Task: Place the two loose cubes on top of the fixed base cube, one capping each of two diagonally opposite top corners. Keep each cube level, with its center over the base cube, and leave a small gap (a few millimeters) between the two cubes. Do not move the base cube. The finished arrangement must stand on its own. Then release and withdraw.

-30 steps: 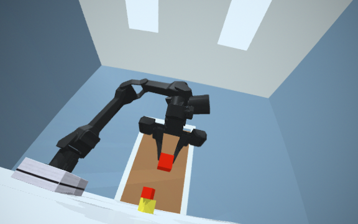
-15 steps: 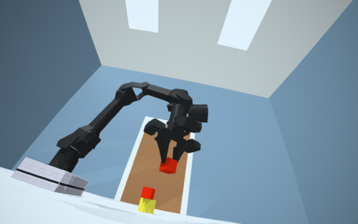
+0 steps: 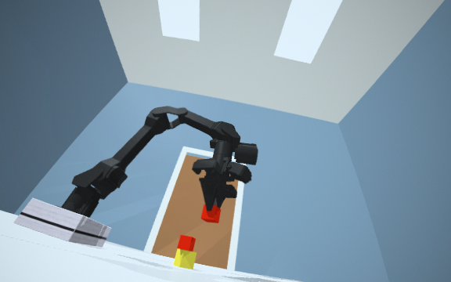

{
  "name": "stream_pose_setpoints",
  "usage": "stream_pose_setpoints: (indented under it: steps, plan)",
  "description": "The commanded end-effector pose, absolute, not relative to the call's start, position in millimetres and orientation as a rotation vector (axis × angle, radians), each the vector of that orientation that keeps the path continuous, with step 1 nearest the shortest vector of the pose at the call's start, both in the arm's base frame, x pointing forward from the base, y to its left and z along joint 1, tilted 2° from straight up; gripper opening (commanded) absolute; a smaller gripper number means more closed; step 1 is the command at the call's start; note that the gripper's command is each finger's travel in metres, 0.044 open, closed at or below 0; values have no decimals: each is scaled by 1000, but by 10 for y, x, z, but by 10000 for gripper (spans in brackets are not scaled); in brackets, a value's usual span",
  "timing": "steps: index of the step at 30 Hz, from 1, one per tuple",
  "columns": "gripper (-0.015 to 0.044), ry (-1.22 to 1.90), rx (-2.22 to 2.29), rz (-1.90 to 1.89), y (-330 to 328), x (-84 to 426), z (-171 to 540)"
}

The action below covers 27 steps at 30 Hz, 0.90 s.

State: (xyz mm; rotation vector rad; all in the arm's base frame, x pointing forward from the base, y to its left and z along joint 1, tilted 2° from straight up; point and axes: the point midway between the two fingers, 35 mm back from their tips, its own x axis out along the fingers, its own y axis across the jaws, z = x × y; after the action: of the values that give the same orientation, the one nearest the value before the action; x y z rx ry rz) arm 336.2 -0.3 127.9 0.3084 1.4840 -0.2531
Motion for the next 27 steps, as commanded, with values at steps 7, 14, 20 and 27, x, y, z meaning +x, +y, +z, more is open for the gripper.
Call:
stream_pose_setpoints:
  steps: [7,14,20,27]
  plan:
    - [105,1494,-16,56,325,3284,1275]
    - [105,1478,-223,253,519,3225,1271]
    - [105,1452,-400,420,676,3166,1265]
    - [105,1405,-605,614,847,3089,1256]
